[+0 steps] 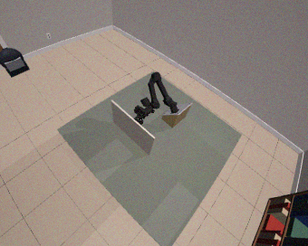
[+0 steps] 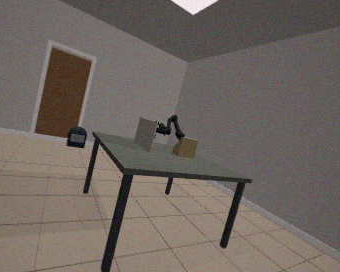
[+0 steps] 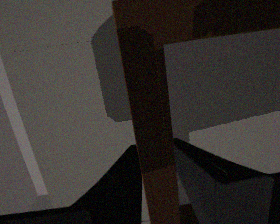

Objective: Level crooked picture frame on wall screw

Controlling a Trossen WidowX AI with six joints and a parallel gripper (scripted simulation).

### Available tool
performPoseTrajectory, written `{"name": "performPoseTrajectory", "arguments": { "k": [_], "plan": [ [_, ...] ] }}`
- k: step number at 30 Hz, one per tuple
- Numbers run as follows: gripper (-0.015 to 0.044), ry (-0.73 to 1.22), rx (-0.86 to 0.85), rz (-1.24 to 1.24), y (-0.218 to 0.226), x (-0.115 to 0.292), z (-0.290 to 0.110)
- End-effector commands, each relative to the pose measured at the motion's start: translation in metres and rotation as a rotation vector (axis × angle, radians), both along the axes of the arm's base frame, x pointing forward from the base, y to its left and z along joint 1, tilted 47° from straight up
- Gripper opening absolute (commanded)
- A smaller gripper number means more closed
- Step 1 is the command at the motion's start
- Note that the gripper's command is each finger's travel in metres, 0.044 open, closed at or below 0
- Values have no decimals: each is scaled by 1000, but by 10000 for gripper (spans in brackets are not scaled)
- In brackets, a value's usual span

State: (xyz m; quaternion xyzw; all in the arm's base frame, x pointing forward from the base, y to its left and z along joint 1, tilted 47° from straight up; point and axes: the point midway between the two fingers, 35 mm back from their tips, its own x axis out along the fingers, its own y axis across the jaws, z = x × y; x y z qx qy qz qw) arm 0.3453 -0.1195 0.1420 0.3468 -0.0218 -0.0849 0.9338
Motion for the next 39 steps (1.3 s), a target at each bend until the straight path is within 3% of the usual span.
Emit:
{"name": "performPoseTrajectory", "arguments": {
  "k": [1,6,16,21,34,39],
  "plan": [
    [0,-5,22,0,0,0,0],
    [0,-8,43,0,-1,0,0],
    [260,-5,30,0,0,0,0],
    [260,-3,22,0,0,-5,2],
    [260,51,-125,13,14,-94,3],
    [260,44,-118,8,16,-88,9]
  ]
}}
